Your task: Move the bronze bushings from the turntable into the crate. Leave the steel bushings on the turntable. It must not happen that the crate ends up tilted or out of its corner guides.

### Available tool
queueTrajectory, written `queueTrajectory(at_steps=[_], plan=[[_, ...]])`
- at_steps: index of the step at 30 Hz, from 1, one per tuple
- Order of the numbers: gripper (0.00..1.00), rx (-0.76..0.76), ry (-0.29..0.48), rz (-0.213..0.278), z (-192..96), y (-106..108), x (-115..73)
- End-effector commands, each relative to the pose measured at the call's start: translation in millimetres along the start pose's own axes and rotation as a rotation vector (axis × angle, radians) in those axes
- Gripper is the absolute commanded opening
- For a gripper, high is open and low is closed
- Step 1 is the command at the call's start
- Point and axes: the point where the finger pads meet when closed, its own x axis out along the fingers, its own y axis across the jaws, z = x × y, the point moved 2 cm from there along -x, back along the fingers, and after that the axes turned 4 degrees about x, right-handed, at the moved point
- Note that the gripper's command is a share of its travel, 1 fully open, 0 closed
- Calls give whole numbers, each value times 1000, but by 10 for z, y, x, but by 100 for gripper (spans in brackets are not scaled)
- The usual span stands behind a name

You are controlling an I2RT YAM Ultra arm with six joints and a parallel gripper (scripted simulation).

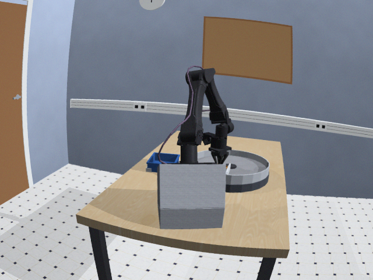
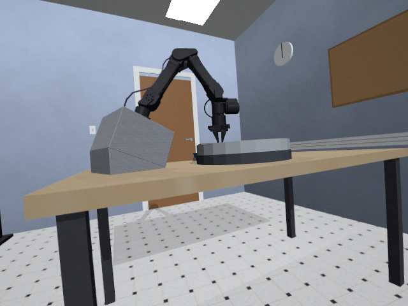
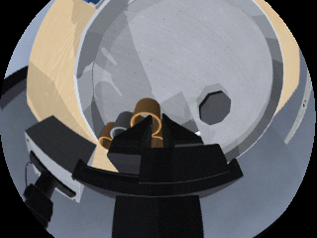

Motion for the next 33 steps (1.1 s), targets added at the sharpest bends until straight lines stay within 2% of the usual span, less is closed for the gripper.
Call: queueTrajectory(at_steps=[1,12,13,33], plan=[[15,-2,-3,-11,32,-41,6],[15,-2,-3,-11,32,-41,6],[0,-2,-3,-11,32,-41,6],[0,-1,0,-10,18,-42,4]])
